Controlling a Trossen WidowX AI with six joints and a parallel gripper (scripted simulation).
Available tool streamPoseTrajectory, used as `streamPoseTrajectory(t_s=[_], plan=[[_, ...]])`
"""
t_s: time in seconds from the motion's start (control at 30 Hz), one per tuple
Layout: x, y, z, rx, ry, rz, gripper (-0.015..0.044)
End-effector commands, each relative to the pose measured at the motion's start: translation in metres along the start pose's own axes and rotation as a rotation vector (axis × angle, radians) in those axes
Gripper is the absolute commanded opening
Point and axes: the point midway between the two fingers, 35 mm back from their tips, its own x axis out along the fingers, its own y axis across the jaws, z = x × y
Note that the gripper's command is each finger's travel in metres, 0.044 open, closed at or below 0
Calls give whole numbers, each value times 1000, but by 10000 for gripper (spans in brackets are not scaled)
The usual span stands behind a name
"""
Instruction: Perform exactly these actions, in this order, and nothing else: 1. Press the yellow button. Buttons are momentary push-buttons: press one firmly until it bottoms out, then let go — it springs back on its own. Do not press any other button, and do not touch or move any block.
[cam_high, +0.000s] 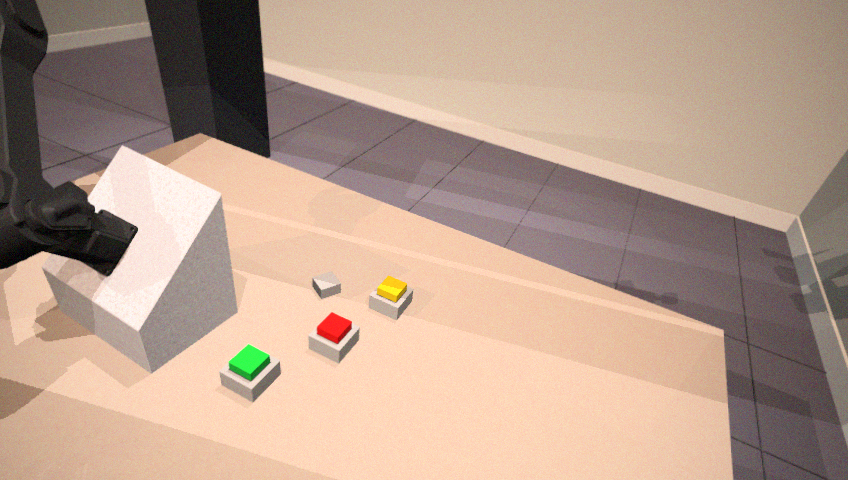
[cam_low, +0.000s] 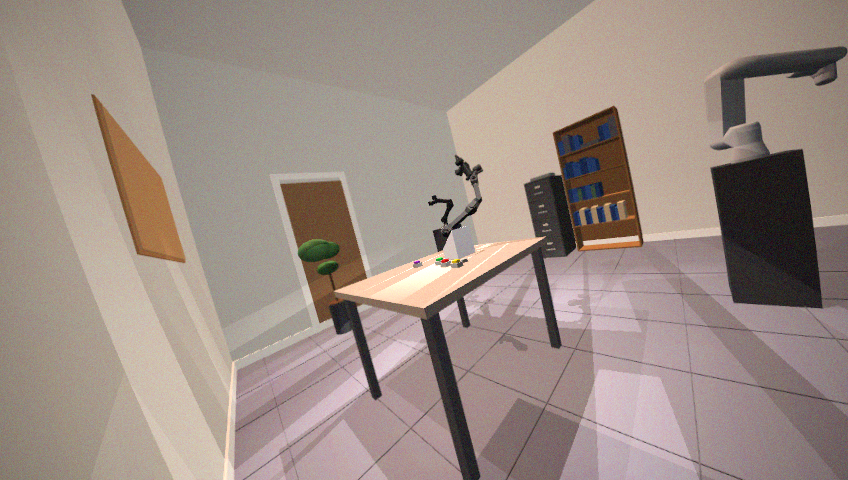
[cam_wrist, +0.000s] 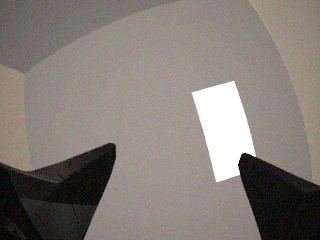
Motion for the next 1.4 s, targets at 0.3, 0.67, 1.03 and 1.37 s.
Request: streamPoseTrajectory(t_s=[0.3, 0.67, 1.03, 1.37], plan=[[53, 11, 138, 5, -248, -63, 400], [86, -49, 354, 18, -593, -316, 400], [56, -201, 519, 59, -829, -746, 400], [-26, -385, 579, 65, -861, -1277, 400]])
